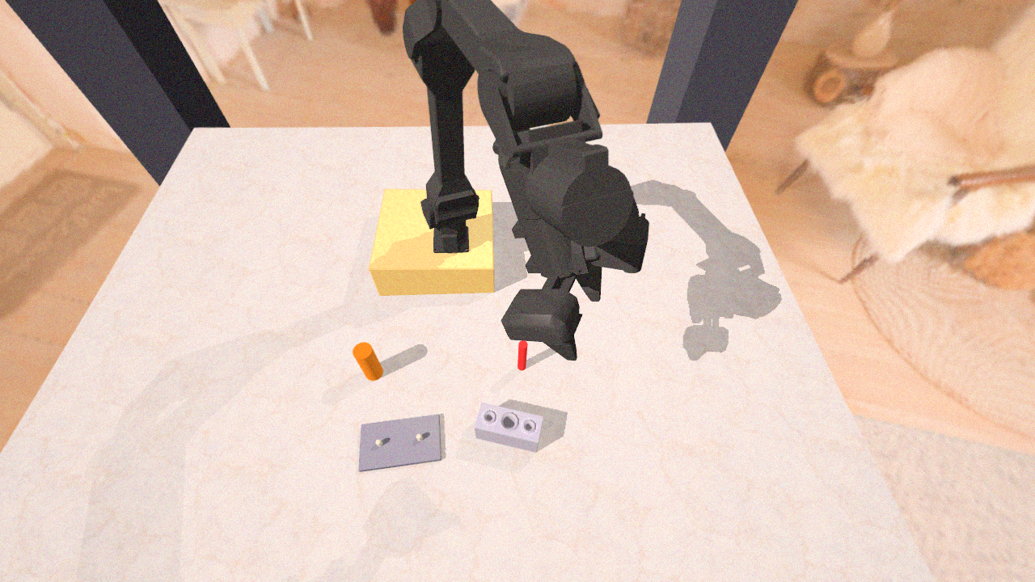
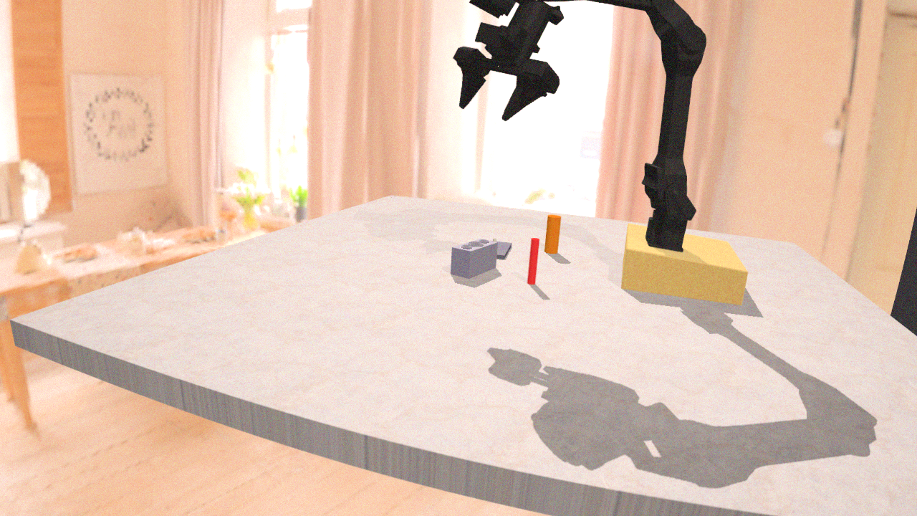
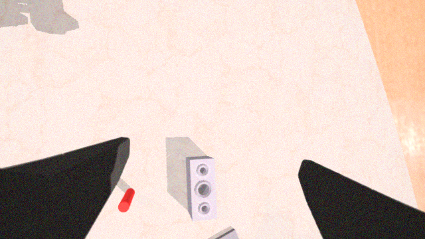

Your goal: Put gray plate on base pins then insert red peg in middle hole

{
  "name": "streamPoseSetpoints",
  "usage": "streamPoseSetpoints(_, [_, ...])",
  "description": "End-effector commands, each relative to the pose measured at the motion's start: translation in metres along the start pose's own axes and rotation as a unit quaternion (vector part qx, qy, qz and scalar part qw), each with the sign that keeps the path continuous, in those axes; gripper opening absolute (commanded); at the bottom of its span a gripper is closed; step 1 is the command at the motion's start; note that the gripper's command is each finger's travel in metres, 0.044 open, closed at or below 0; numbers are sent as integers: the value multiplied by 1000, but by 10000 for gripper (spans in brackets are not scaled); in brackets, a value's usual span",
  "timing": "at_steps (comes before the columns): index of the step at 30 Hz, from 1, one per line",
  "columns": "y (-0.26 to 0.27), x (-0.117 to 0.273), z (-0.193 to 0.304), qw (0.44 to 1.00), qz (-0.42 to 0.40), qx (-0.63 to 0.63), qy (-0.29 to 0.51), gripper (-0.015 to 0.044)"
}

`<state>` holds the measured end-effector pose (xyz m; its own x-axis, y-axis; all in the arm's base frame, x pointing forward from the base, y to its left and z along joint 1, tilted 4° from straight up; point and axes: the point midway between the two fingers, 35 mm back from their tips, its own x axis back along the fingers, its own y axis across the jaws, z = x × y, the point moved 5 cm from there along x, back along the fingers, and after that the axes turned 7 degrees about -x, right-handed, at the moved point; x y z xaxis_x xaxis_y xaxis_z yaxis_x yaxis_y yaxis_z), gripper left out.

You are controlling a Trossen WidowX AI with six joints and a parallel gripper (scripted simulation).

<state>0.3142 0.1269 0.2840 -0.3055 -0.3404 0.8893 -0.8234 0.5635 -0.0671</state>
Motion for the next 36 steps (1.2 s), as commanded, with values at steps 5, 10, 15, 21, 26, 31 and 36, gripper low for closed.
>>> streamPoseSetpoints(5, [-38,-97,65,980,-56,55,185,440])
streamPoseSetpoints(10, [-45,-112,80,971,-73,67,216,440])
streamPoseSetpoints(15, [-45,-150,97,971,-73,67,216,440])
streamPoseSetpoints(21, [-41,-171,108,971,-73,67,216,440])
streamPoseSetpoints(26, [-42,-185,115,971,-73,67,216,440])
streamPoseSetpoints(31, [-42,-188,116,971,-73,67,216,440])
streamPoseSetpoints(36, [-41,-196,120,971,-73,67,216,440])
